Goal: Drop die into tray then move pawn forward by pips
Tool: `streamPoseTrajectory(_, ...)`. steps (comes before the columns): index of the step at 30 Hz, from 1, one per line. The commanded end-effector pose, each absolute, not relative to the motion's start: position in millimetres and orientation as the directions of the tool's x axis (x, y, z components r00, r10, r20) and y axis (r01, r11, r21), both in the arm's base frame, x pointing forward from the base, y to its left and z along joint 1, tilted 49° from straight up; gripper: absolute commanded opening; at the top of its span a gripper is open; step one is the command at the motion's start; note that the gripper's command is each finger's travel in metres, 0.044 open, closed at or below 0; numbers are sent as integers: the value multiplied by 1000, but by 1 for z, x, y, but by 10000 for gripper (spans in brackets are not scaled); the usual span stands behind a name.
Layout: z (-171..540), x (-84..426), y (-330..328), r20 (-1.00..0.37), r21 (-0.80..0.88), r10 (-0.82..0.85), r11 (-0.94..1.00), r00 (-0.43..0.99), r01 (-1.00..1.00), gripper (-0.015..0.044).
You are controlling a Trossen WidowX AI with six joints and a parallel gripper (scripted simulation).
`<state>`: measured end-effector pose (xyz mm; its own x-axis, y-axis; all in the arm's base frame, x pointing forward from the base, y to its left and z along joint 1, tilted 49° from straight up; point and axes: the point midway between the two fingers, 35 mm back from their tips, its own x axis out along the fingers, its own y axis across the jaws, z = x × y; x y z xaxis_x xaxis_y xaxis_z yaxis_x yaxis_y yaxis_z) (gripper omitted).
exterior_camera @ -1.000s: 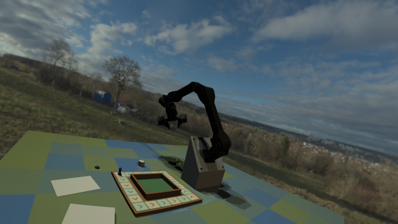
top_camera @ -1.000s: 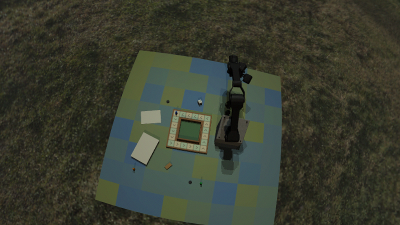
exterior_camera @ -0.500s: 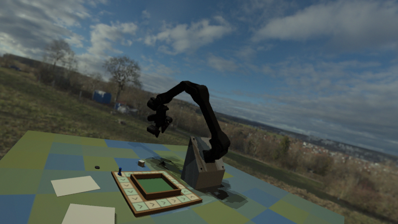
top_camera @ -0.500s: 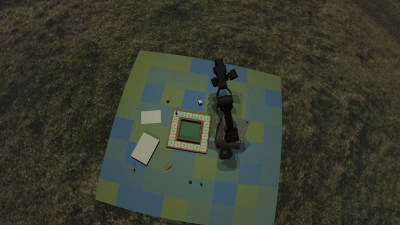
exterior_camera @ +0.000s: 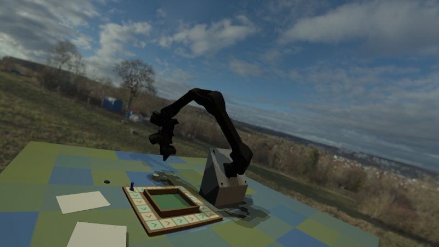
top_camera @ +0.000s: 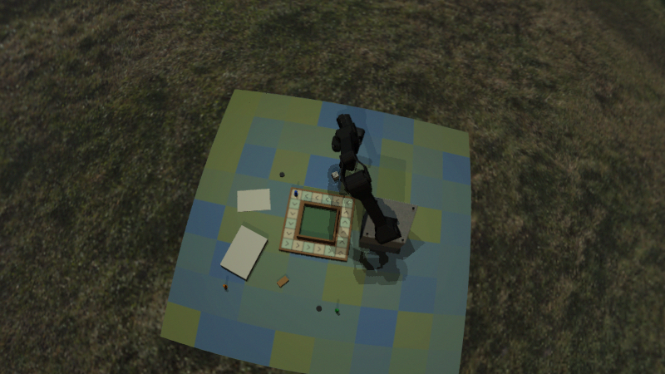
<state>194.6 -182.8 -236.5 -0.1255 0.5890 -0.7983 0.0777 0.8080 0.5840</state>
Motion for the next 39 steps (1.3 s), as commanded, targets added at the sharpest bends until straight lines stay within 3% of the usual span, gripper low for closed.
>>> streamPoseTrajectory(1, -211, 239, -126, -709, 642, 705, 629, -29, -438, 275)
streamPoseTrajectory(5, -203, 250, -106, -668, 601, 744, 537, -3, -592, 275)
streamPoseTrajectory(39, -228, 246, -81, -667, 601, 745, 536, -2, -592, 275)
